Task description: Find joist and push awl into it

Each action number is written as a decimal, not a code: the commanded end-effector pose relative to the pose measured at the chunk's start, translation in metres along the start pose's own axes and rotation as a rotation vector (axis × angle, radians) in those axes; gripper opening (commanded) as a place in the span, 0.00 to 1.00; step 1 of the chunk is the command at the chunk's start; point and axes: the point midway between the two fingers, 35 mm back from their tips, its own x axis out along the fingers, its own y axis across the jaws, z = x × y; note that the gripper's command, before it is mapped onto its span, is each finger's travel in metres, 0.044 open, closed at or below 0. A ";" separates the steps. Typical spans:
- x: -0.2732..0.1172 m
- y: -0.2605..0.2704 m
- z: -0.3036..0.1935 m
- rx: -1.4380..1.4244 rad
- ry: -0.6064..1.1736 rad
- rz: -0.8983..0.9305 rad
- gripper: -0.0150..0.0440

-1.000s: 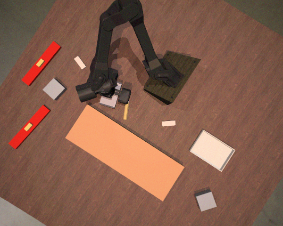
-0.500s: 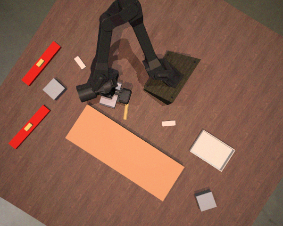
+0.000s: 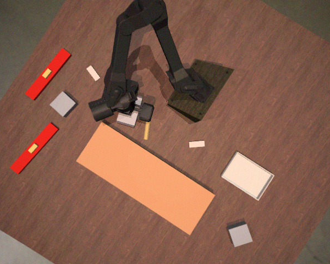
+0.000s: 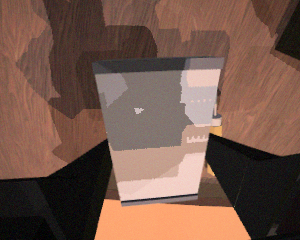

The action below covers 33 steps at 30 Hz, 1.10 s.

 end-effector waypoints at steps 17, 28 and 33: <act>-0.024 -0.002 -0.002 0.008 0.005 0.011 0.25; -0.024 -0.038 -0.002 0.006 0.005 0.008 0.25; -0.023 -0.037 -0.002 0.005 0.003 -0.014 0.25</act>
